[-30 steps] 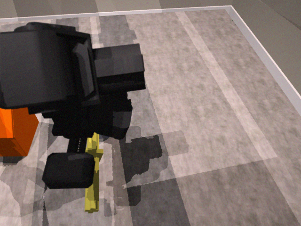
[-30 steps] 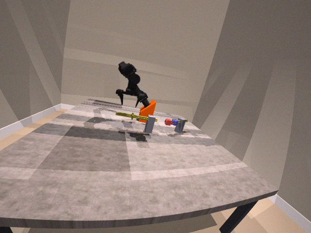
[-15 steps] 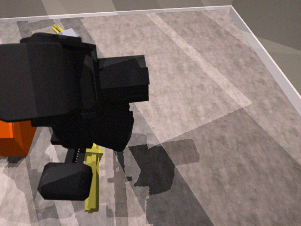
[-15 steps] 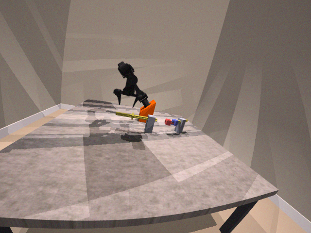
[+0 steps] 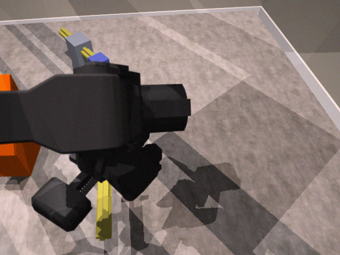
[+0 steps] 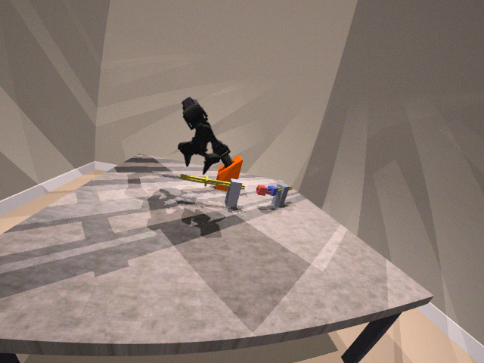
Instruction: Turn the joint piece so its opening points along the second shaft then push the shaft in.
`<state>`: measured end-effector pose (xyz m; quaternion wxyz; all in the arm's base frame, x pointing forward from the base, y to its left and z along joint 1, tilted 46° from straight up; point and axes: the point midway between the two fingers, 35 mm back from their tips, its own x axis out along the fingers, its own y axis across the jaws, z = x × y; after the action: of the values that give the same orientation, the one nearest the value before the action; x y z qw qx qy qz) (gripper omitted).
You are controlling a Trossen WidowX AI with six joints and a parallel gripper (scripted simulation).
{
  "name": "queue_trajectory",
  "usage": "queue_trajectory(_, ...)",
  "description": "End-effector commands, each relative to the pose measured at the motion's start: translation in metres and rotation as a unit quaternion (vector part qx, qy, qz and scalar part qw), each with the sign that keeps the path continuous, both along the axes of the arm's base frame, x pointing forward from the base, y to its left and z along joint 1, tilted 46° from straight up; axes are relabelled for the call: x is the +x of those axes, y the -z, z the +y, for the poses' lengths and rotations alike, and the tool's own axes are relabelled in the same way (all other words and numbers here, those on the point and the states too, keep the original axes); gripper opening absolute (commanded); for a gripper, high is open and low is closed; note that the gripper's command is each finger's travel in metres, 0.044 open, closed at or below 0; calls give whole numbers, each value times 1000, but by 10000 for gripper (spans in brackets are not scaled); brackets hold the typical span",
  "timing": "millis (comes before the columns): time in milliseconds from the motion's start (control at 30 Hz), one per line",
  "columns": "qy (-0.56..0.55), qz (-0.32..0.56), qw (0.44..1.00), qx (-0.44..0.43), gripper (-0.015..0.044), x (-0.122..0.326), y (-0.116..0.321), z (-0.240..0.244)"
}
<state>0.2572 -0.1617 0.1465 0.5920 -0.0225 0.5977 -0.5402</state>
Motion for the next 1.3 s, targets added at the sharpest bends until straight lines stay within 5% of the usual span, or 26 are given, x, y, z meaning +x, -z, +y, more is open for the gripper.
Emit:
queue_trajectory(0,69,-40,996,-26,440,1,4,-7)
queue_trajectory(767,365,-215,889,-174,440,-3,31,-34)
queue_trajectory(1267,373,-219,884,-179,440,-6,36,-39)
